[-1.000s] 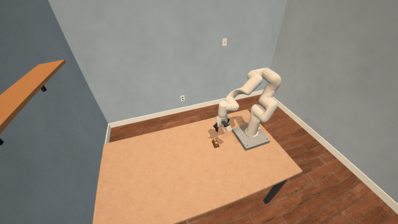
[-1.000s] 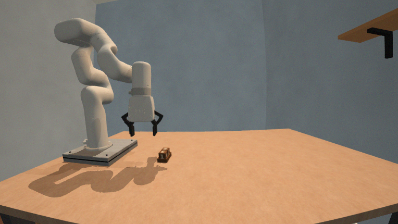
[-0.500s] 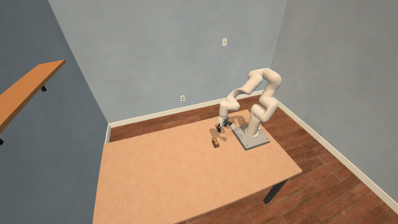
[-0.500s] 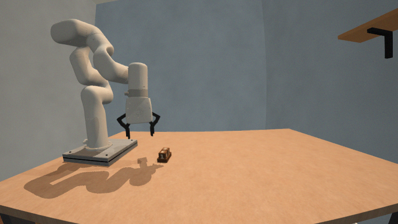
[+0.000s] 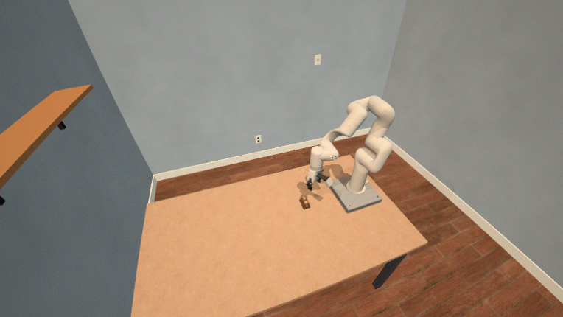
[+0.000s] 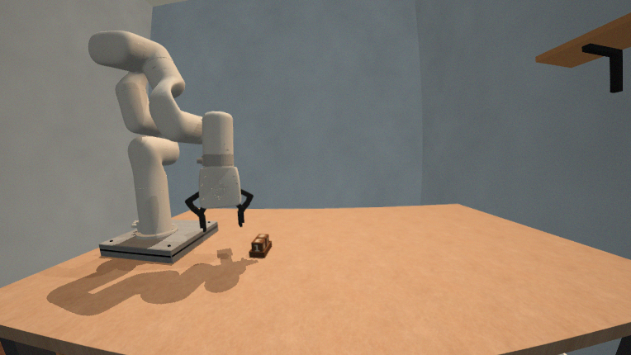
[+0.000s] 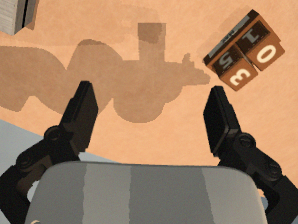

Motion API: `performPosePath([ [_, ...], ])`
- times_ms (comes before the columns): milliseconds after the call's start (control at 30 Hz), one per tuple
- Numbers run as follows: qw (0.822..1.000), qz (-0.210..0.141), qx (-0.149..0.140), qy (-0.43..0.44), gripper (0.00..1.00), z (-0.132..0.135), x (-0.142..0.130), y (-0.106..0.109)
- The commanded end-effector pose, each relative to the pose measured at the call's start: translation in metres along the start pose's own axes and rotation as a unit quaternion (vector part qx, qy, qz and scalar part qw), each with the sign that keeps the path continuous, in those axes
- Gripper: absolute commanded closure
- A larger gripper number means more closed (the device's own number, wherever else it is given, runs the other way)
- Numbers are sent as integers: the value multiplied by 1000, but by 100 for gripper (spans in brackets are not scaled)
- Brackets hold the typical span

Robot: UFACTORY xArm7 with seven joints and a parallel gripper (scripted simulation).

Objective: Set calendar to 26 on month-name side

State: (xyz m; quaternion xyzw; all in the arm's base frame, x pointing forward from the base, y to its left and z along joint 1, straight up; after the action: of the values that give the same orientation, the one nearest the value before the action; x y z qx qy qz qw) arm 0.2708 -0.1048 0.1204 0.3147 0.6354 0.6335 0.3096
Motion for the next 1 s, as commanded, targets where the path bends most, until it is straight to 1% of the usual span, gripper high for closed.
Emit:
performPosePath([
  [0,1000,-2,-2,0,0,2,-3,-13],
  [133,1000,-2,-2,0,0,2,-3,-25],
  [233,1000,-2,-2,0,0,2,-3,-28],
  [967,1000,-2,-2,0,0,2,-3,-29],
])
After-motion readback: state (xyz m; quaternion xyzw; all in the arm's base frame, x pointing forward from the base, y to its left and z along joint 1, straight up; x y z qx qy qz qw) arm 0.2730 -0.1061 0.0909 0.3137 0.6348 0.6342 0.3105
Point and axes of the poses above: the point where the finger pads meet when closed, its own y axis back along the fingers, its own z axis across the jaws, x = y × z, the point moved 6 cm from there along y, back along the fingers, and after that the axes turned 15 degrees about y, right-handed, at the moved point
